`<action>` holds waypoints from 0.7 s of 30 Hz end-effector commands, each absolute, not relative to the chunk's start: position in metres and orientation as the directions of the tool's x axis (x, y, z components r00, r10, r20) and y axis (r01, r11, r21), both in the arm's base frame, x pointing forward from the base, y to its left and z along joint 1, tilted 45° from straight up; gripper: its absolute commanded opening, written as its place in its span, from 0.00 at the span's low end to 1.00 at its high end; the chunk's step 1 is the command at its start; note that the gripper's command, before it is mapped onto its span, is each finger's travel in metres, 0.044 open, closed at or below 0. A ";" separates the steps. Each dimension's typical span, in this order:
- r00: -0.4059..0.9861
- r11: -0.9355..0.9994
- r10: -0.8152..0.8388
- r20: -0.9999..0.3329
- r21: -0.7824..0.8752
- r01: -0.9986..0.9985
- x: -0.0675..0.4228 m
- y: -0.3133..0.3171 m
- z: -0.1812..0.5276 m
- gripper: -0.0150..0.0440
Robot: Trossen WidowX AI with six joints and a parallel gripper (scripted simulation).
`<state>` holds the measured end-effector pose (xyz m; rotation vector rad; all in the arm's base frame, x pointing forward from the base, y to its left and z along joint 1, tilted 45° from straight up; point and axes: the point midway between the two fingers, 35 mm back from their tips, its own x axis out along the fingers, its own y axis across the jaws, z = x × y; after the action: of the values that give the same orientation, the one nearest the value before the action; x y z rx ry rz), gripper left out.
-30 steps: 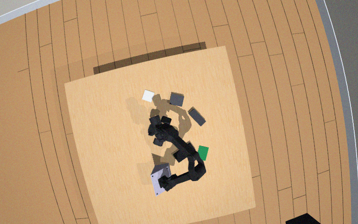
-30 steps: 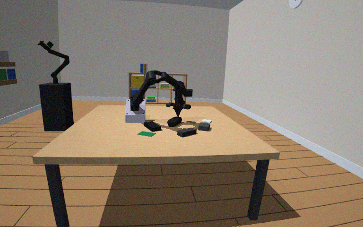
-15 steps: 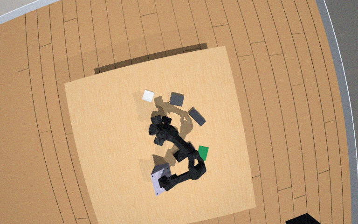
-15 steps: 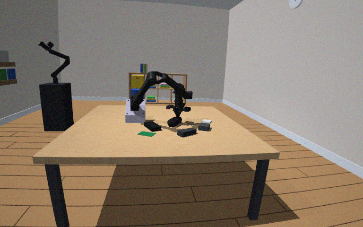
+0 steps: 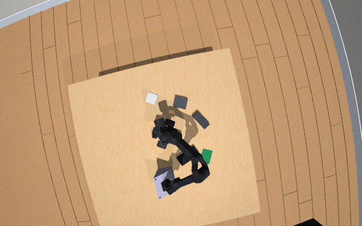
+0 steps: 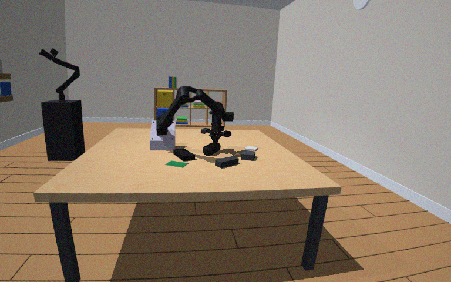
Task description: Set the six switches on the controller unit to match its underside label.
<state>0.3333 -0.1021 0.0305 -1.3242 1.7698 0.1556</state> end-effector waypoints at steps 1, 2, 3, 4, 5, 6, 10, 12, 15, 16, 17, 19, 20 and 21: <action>-0.031 0.416 -0.710 -0.704 -0.383 -0.825 0.333 -0.103 0.030 0.25; -0.031 0.416 -0.710 -0.704 -0.383 -0.825 0.333 -0.103 0.030 0.25; -0.030 0.420 -0.708 -0.706 -0.387 -0.821 0.333 -0.100 0.032 0.25; -0.030 0.420 -0.708 -0.706 -0.386 -0.822 0.334 -0.095 0.037 0.25; -0.030 0.419 -0.708 -0.706 -0.384 -0.823 0.335 -0.086 0.045 0.25; -0.031 0.418 -0.708 -0.706 -0.383 -0.824 0.335 -0.078 0.054 0.25; -0.031 0.417 -0.709 -0.705 -0.382 -0.825 0.334 -0.071 0.061 0.25; -0.031 0.417 -0.709 -0.705 -0.382 -0.825 0.334 -0.071 0.061 0.25; -0.031 0.417 -0.709 -0.705 -0.382 -0.825 0.330 -0.057 0.048 0.25; -0.032 0.417 -0.709 -0.705 -0.382 -0.825 0.328 -0.053 0.043 0.25; -0.032 0.417 -0.709 -0.705 -0.382 -0.825 0.328 -0.051 0.042 0.25; -0.032 0.417 -0.709 -0.705 -0.382 -0.825 0.328 -0.051 0.042 0.25; -0.032 0.417 -0.709 -0.705 -0.382 -0.825 0.328 -0.051 0.042 0.25; -0.032 0.417 -0.709 -0.705 -0.382 -0.825 0.328 -0.051 0.041 0.25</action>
<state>0.3306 -0.0519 0.0466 -1.3394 1.7614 0.1648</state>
